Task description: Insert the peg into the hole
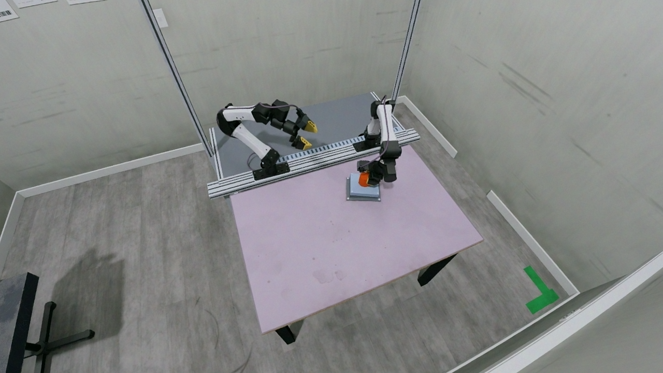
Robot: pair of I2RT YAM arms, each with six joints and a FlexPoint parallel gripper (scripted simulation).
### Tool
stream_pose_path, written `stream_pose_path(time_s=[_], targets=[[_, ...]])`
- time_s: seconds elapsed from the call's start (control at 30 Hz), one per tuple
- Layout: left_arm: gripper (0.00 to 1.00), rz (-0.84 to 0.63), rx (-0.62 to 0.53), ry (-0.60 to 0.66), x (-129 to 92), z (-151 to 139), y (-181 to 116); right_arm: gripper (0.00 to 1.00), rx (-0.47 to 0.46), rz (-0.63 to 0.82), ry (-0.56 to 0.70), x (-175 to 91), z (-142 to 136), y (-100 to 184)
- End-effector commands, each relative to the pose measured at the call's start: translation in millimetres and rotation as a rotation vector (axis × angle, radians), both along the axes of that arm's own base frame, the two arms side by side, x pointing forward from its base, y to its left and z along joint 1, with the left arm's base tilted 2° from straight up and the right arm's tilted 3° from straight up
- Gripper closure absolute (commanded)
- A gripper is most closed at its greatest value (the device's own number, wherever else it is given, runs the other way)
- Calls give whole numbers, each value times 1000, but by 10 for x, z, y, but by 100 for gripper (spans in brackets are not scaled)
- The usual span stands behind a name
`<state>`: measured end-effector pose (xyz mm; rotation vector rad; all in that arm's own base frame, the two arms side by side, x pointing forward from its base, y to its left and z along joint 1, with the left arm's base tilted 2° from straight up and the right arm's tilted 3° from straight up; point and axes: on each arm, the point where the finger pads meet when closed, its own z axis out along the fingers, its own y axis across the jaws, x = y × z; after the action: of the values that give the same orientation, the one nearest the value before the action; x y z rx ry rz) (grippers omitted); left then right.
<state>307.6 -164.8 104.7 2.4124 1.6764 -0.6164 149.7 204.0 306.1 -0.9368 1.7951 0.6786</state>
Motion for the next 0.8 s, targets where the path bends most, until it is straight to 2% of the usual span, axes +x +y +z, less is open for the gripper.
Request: stream_pose_path(time_s=[0.0, 0.33, 0.77], targets=[[66, 10, -23, -34, 1, 155, -31, 0, 9, -8, -9, 19, 53, 1], [66, 5, -21, -19, 56, 99, 2, 0, 9, -8, -9, 19, 53, 1], [66, 12, -25, -47, 23, 121, -5, 0, 9, -8, -9, 19, 53, 1]])
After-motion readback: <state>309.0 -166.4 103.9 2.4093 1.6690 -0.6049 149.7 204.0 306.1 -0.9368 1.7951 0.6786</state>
